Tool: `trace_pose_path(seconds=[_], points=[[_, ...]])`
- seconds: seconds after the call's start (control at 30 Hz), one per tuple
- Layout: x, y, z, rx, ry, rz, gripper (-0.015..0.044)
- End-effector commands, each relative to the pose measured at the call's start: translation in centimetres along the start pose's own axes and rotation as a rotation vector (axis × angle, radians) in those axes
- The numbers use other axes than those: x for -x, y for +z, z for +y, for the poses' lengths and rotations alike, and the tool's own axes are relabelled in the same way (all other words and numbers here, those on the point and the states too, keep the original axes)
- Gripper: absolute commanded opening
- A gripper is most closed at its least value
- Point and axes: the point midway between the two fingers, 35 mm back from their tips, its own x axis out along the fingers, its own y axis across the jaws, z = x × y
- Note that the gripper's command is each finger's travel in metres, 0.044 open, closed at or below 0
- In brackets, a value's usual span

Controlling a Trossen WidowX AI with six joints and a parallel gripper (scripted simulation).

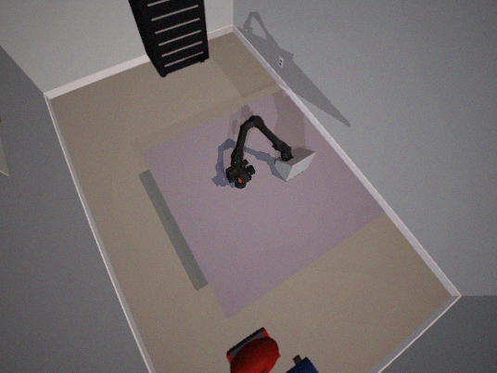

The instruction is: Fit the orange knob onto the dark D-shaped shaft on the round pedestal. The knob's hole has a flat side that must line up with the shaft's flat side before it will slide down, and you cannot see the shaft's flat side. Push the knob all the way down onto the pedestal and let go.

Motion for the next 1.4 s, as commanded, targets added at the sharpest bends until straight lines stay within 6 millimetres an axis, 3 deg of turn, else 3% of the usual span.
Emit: trace_pose_path(seconds=[0.0, 0.2, 0.4, 1.37], points=[[0.08, -0.06, -0.03, 0.001, -0.002, 0.003, 0.0000], [0.41, -0.12, -0.11, 0.027, -0.002, 0.002, 0.0000], [0.30, -0.10, -0.22, 0.208, -0.001, 0.003, 0.0000], [-0.08, -0.02, -0.07, 0.211, -0.001, 0.003, 0.0000]])
